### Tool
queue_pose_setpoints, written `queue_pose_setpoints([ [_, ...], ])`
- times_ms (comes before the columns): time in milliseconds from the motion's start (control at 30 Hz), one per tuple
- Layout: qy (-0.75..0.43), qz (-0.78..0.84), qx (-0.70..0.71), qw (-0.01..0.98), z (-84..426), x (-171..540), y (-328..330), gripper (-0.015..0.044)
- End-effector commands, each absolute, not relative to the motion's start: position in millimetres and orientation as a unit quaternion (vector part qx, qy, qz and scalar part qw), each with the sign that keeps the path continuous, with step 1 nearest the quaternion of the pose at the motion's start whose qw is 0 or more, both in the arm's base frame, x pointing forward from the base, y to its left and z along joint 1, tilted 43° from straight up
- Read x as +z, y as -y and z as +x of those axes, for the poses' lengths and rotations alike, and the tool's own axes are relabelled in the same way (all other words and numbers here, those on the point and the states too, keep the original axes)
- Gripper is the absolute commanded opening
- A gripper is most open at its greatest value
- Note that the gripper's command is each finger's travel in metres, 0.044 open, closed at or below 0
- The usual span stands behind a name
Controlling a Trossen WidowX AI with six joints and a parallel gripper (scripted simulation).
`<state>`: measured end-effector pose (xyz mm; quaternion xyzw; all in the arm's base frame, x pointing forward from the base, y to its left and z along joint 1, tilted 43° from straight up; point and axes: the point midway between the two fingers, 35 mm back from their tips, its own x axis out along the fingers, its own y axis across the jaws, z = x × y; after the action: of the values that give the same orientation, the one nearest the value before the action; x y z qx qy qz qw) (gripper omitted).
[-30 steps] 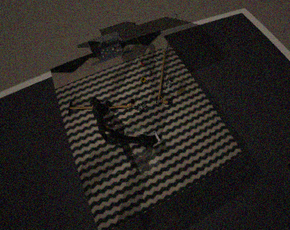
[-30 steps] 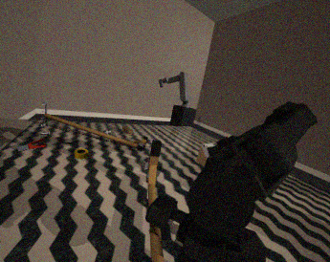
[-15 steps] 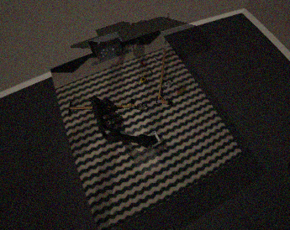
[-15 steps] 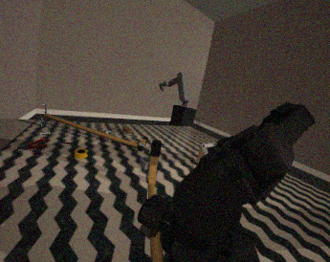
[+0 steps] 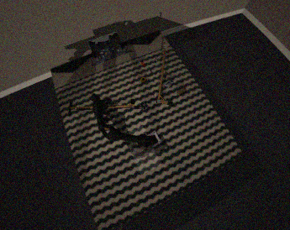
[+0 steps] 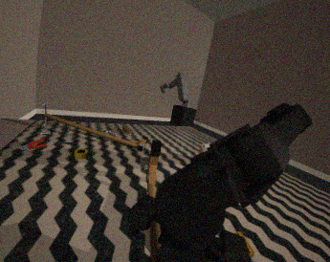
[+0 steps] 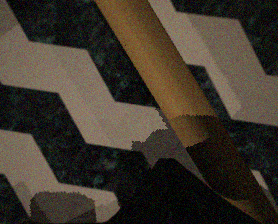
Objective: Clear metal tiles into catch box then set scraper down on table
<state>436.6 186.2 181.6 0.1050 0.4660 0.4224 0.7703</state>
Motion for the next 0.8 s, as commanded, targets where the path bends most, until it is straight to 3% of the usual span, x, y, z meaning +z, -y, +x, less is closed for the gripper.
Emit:
queue_pose_setpoints([
  [0, -0.464, 0.104, 0.425, 0.770, 442.5, 181.1, -184.9, 0.0000],
  [767, -0.464, 0.104, 0.425, 0.771, 463.6, 175.9, -178.3, 0.0000],
])
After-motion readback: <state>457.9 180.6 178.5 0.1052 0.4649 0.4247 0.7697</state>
